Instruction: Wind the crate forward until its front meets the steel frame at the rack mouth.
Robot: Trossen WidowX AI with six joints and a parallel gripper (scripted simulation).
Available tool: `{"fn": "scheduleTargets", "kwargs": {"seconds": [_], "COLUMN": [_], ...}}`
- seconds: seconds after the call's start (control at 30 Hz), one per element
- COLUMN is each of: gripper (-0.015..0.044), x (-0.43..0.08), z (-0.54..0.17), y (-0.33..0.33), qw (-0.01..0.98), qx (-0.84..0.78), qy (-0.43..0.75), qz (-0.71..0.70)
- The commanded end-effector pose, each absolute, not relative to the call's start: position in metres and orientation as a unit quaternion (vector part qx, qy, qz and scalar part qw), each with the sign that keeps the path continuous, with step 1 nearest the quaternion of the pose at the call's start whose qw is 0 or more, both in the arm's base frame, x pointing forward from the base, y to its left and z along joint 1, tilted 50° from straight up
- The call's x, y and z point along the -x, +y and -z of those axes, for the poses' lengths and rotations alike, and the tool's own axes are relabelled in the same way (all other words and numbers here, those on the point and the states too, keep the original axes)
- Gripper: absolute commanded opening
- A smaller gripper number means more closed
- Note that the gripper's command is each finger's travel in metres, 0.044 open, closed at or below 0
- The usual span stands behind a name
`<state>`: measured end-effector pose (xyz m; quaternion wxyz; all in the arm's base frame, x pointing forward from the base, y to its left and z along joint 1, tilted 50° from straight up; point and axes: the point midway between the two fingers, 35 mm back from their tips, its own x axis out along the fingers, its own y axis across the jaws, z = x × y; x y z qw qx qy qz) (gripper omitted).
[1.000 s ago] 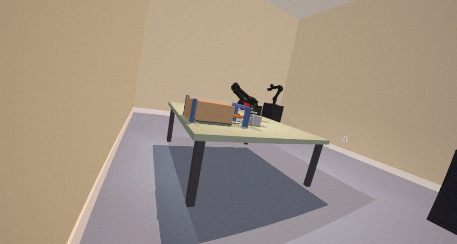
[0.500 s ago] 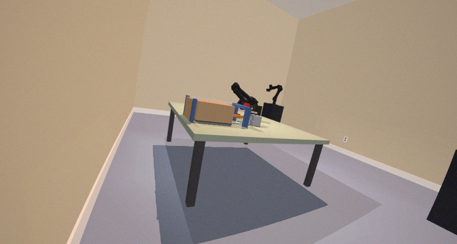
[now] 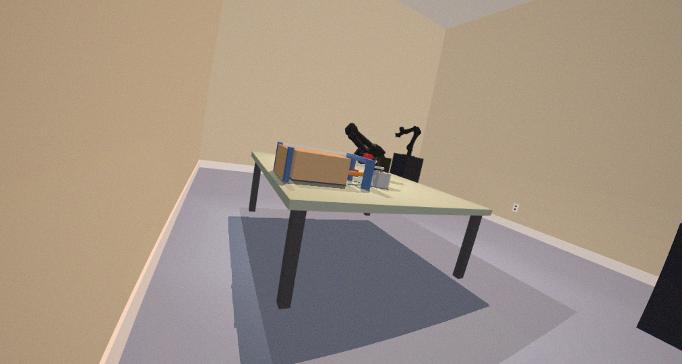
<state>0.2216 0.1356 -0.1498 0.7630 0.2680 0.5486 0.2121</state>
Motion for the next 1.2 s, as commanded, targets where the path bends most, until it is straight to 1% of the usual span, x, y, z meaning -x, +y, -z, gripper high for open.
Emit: {"fn": "scheduleTargets", "kwargs": {"seconds": [0.0, 1.17], "gripper": [0.0240, 0.0240], "x": [-0.2211, -0.2193], "z": [0.1490, 0.1552], "y": [0.1365, 0.1301], "qw": [0.761, 0.763], "qx": [-0.271, -0.268], "qy": [0.549, 0.549], "qz": [-0.214, -0.212]}}
